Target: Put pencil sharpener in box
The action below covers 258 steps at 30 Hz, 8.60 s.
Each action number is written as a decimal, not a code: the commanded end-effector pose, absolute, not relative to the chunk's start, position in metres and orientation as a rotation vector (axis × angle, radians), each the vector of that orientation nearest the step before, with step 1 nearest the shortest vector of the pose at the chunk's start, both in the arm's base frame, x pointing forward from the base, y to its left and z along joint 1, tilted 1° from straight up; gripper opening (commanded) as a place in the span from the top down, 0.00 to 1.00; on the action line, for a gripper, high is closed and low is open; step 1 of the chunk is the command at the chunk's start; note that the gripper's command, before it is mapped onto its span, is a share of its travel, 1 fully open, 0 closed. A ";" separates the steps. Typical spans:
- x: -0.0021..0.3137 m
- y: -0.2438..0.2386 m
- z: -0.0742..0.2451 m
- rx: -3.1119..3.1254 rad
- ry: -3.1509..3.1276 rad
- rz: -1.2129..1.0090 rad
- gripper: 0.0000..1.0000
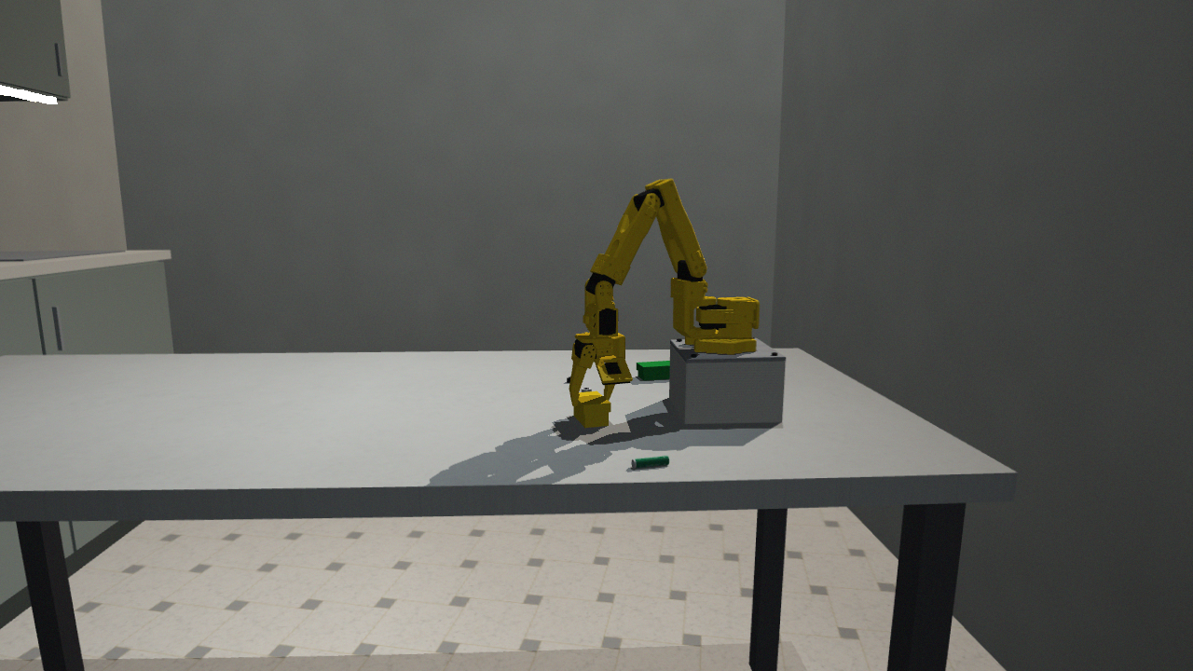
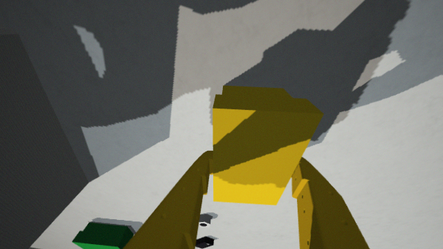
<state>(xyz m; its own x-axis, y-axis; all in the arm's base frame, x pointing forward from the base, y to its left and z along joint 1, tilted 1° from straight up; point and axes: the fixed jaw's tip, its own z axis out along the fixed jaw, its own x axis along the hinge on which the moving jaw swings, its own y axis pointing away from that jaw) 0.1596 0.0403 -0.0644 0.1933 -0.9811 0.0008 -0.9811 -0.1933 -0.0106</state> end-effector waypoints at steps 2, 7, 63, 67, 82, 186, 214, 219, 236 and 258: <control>0.160 0.040 -0.067 -2.424 1.987 -0.008 0.78; 0.160 0.040 -0.067 -2.424 1.987 -0.008 0.78; 0.160 0.040 -0.070 -2.424 1.987 -0.008 0.78; 0.160 0.040 -0.070 -2.424 1.987 -0.008 0.78; 0.160 0.040 -0.071 -2.424 1.987 -0.008 0.78; 0.160 0.040 -0.074 -2.424 1.987 -0.008 0.71; 0.162 0.040 -0.065 -2.424 1.987 -0.009 0.71; 0.163 0.040 -0.057 -2.424 1.987 -0.009 0.71; 0.163 0.040 -0.033 -2.423 1.986 -0.010 0.71; 0.162 0.040 -0.024 -2.423 1.986 -0.010 0.71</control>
<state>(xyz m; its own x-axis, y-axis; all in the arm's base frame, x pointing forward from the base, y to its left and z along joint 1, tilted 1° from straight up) 0.1604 0.0405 -0.0294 0.1946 -0.9809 0.0015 -0.9809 -0.1946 0.0027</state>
